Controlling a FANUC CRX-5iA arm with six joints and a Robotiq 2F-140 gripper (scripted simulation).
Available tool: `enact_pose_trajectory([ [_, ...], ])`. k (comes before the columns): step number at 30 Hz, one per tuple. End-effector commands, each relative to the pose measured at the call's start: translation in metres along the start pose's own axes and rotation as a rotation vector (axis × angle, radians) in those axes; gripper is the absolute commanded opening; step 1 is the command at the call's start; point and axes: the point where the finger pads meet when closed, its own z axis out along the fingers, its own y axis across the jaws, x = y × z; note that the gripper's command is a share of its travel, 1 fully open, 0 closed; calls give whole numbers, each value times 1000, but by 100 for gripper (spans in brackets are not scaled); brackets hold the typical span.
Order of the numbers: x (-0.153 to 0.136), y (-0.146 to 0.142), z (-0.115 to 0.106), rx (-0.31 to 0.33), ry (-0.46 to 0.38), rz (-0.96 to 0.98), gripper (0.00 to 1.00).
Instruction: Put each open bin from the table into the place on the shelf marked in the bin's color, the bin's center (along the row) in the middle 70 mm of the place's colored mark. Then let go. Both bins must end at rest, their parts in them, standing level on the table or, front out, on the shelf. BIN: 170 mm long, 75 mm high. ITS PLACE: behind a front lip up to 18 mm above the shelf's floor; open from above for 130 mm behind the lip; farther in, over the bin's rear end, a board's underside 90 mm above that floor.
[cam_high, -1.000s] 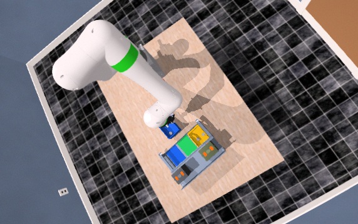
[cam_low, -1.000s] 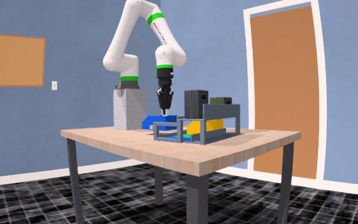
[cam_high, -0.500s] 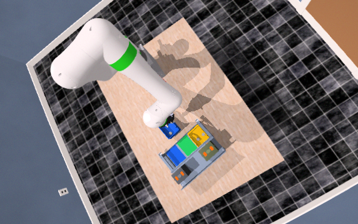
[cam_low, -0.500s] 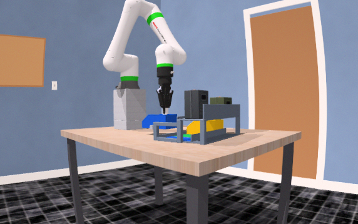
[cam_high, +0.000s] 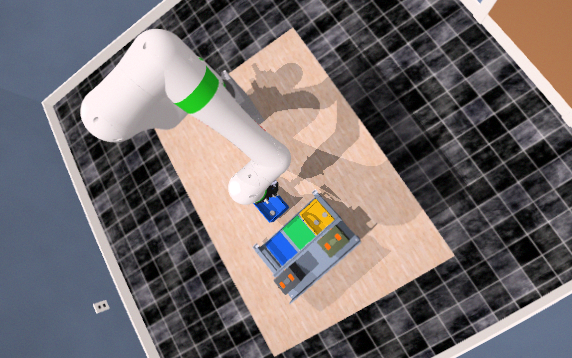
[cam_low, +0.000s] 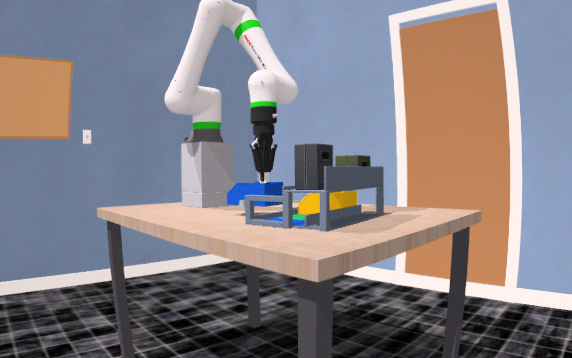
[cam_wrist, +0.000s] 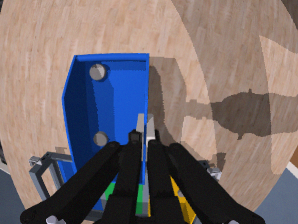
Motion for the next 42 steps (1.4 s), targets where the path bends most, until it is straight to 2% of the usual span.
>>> enact_pose_trajectory([
  [1, 0, 0, 0, 0, 0, 0, 0],
  [17, 1, -13, 0, 0, 0, 0, 0],
  [30, 4, -45, 1, 0, 0, 0, 0],
  [42, 8, -88, 3, 0, 0, 0, 0],
])
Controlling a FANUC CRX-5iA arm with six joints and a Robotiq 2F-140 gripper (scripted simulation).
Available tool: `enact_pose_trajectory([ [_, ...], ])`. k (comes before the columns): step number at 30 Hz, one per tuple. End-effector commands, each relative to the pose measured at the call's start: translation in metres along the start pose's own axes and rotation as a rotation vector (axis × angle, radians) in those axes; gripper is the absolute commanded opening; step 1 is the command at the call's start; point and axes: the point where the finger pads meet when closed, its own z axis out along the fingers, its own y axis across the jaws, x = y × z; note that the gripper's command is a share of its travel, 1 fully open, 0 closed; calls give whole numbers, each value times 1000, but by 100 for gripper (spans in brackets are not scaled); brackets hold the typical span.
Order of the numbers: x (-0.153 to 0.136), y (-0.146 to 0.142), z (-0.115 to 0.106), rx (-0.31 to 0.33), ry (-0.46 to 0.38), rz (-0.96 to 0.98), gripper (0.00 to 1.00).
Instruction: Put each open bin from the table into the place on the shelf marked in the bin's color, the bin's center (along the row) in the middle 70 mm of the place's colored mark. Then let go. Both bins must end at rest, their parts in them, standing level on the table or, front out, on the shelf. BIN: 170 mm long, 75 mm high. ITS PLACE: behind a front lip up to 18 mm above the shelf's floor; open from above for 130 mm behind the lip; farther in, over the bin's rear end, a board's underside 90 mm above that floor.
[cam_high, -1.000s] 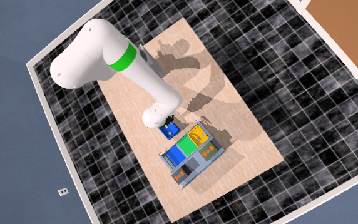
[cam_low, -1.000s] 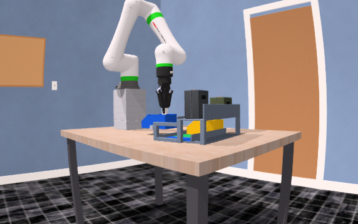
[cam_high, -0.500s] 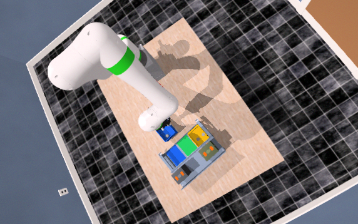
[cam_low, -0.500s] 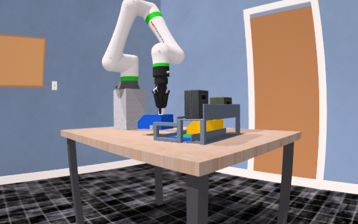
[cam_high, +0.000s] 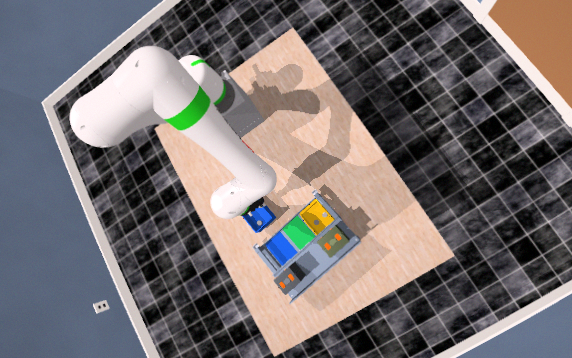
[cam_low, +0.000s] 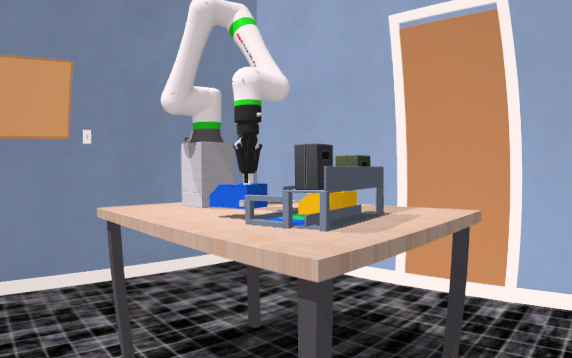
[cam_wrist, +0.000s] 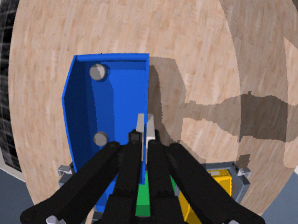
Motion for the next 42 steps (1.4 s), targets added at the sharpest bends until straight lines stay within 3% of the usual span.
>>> enact_pose_trajectory([
  [1, 1, -14, 0, -1, 0, 0, 0],
  [16, 3, -37, 1, -1, 0, 0, 0],
  [42, 1, -38, 1, -1, 0, 0, 0],
])
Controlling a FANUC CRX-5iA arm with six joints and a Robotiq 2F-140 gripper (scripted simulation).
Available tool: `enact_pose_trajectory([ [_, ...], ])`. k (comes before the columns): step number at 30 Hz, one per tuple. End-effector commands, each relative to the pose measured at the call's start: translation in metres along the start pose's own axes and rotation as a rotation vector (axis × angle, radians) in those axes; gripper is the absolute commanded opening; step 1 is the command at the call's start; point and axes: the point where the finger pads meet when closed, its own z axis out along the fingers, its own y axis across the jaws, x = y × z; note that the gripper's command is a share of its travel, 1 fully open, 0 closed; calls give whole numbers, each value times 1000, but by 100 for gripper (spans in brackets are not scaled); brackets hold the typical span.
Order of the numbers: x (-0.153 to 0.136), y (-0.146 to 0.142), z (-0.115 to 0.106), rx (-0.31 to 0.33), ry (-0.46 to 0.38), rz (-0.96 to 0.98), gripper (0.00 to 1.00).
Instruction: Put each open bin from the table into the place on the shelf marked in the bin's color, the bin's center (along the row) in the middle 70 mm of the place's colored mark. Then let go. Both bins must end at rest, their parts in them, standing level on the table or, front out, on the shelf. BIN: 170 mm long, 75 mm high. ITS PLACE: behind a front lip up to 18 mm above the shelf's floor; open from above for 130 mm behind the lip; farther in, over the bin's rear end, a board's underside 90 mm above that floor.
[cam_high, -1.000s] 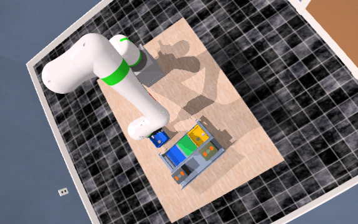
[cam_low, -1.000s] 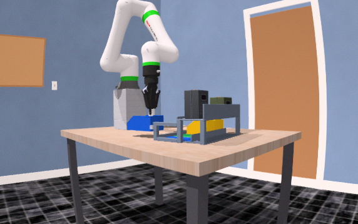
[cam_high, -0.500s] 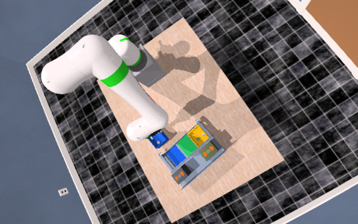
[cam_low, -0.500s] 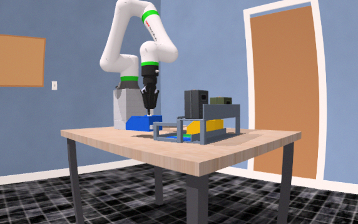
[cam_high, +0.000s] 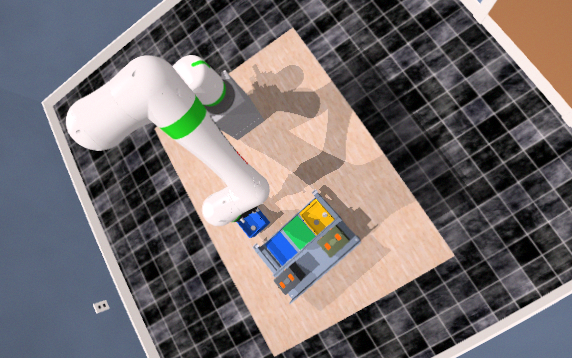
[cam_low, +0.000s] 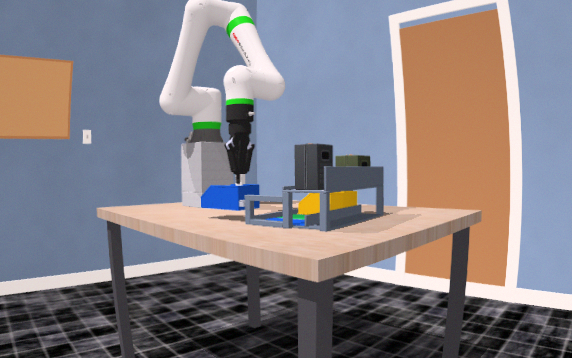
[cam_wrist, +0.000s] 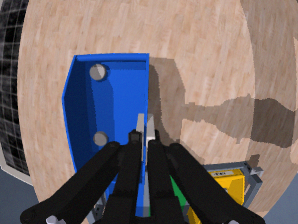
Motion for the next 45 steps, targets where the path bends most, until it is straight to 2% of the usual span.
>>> enact_pose_trajectory([
  [1, -3, 0, 0, 0, 0, 0, 0],
  [21, -38, 0, 0, 0, 0, 0, 0],
  [45, -40, 0, 0, 0, 3, 0, 0],
])
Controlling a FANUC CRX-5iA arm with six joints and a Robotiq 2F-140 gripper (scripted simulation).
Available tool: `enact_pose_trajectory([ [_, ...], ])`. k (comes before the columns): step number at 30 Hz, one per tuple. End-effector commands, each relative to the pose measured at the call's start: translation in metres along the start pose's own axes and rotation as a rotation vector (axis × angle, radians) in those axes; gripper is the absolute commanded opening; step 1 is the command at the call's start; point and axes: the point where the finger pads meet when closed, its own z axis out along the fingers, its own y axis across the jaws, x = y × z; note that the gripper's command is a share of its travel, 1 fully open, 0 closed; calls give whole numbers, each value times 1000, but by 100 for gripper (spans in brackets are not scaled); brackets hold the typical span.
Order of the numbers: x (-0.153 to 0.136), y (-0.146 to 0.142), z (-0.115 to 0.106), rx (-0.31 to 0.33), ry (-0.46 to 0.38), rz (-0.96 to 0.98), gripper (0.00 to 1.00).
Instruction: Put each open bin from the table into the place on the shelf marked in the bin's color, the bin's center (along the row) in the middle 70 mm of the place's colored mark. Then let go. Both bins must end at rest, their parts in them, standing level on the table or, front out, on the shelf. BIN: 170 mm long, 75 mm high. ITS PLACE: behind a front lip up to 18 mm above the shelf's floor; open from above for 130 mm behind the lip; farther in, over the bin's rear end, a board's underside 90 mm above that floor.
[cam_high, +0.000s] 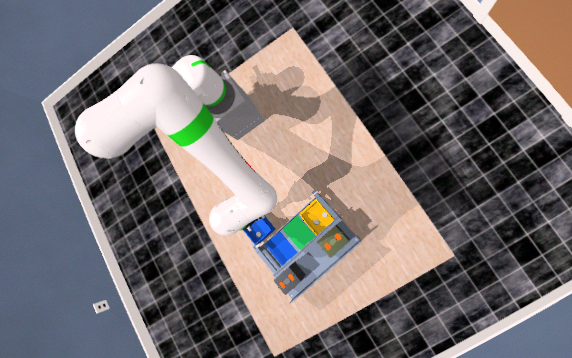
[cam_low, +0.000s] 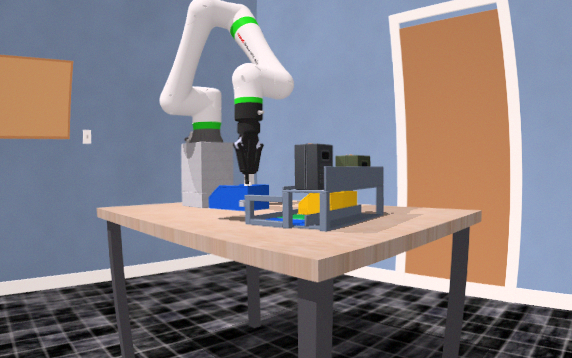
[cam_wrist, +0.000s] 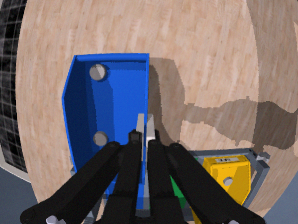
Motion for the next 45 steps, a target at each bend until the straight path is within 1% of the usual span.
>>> enact_pose_trajectory([
  [1, 0, 0, 0, 0, 3, 0, 0],
  [8, -1, 0, -1, 0, 17, 0, 0],
  [18, -4, 0, -4, 1, 75, 0, 0],
  [20, -4, 0, -4, 1, 75, 0, 0],
  [35, -10, 0, -10, 1, 200, 0, 0],
  [37, -10, 0, -10, 1, 200, 0, 0],
  [45, -13, 0, -12, 2, 252, 0, 0],
])
